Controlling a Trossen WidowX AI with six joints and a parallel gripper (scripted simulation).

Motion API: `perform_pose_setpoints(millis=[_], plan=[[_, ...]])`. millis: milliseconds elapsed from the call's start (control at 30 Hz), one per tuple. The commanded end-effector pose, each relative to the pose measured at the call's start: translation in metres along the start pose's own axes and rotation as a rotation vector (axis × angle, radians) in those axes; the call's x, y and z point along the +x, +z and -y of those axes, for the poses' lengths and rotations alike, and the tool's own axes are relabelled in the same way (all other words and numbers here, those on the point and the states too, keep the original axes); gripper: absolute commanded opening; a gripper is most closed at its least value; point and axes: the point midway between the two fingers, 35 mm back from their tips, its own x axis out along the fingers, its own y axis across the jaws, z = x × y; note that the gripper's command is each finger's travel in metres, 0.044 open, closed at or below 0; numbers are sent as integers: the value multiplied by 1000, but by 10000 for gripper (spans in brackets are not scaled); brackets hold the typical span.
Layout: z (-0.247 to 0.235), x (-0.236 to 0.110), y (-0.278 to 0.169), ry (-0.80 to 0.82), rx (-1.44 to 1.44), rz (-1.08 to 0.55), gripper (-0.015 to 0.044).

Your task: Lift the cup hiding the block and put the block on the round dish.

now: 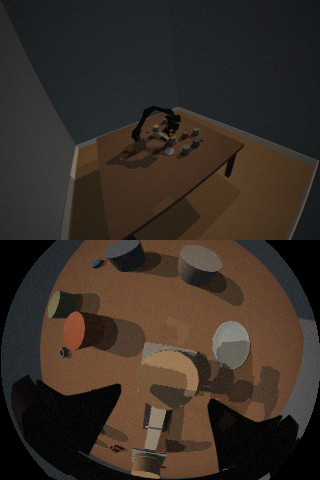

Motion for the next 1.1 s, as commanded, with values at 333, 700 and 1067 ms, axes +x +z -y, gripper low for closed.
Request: perform_pose_setpoints(millis=[333, 700, 1067], plan=[[-1, 22, 0, -4, 5, -4, 440], [-1, 40, 0, -4, 5, -4, 440], [0, 58, -1, -4, 5, -6, 440]])
